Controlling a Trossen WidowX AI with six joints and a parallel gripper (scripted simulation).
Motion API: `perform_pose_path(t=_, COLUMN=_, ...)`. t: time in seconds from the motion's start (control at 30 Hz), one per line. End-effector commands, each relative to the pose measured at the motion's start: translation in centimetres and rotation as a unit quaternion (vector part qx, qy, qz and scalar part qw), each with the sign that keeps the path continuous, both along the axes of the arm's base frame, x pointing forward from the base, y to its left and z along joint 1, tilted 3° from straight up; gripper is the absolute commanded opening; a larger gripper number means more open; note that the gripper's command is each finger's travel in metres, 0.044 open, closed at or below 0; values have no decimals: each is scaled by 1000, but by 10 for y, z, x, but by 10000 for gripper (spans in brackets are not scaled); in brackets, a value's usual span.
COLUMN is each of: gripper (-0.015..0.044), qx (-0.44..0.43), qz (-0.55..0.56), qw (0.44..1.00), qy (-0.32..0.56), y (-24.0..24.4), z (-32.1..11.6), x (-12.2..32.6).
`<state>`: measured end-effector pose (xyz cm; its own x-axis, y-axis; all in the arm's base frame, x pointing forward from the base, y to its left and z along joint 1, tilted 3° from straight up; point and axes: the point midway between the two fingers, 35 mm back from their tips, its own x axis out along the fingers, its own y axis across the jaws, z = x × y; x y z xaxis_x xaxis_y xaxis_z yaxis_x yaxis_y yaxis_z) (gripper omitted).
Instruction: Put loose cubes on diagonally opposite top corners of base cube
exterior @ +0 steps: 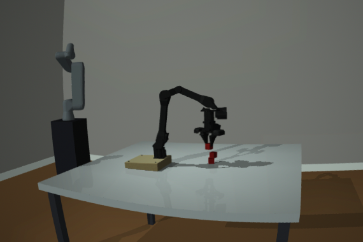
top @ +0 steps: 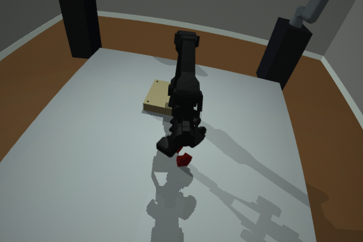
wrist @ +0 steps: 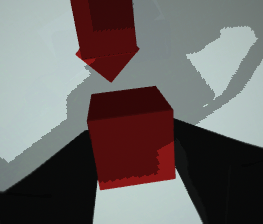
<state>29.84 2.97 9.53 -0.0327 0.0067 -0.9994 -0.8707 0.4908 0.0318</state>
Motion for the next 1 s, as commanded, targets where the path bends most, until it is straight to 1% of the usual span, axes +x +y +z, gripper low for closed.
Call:
perform_pose_path(t=0.0, gripper=105, qx=3, qz=-1, qw=1000, qy=-7, y=9, z=2, x=-4)
perform_pose_path(t=0.4, gripper=105, qx=-3, qz=8, qw=1000, qy=-6, y=9, z=-28, x=-6)
perform_pose_path(t=0.8, gripper=105, qx=-3, qz=8, qw=1000, qy=-6, y=9, z=-29, x=-6)
perform_pose_path(t=0.97, gripper=105, qx=-1, qz=5, qw=1000, qy=-6, y=9, z=-39, x=-5)
